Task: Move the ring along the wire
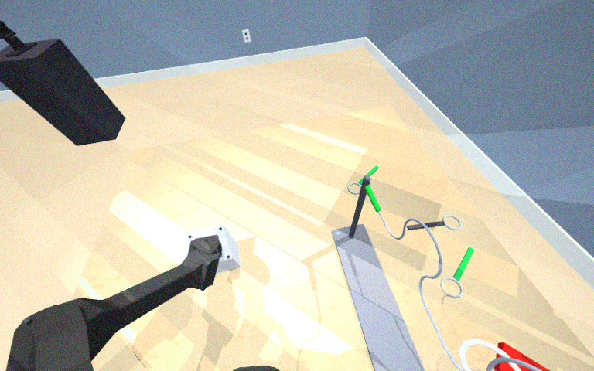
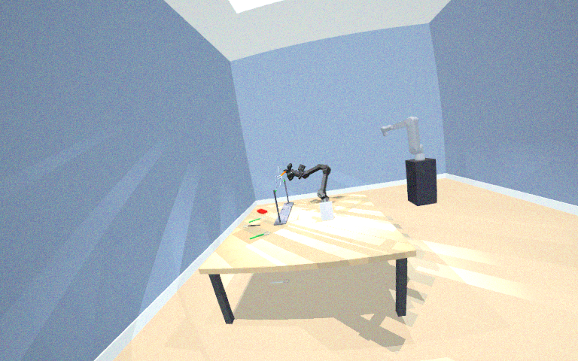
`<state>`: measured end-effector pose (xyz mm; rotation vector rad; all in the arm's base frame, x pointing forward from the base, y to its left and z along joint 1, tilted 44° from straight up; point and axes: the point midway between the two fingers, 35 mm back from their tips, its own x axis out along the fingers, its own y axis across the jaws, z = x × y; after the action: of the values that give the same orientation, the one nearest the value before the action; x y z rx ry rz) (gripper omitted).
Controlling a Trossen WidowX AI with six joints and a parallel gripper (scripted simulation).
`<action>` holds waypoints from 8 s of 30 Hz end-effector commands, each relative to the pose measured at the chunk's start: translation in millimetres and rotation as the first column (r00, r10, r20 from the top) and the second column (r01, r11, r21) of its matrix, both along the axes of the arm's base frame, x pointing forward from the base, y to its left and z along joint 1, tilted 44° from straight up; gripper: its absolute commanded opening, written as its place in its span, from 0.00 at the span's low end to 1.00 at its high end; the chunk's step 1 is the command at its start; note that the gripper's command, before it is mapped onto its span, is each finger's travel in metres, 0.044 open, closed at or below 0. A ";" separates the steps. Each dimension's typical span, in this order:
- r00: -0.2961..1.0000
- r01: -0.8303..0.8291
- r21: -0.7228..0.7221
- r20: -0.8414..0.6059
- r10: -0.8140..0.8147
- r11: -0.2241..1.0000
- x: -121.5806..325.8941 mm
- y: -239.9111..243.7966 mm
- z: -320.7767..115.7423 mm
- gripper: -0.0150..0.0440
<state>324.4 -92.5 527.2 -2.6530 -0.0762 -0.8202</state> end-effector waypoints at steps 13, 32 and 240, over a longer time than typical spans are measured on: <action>1.000 0.004 -0.079 0.003 -0.003 0.997 0.7 -7.6 -2.2 0.00; 1.000 -0.014 0.178 0.000 0.014 0.984 3.0 -49.2 -20.5 0.00; 0.990 0.074 -0.425 0.137 0.017 -0.902 14.0 183.7 -241.2 0.00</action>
<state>337.8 92.9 285.8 -4.5234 -2.6310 -0.8821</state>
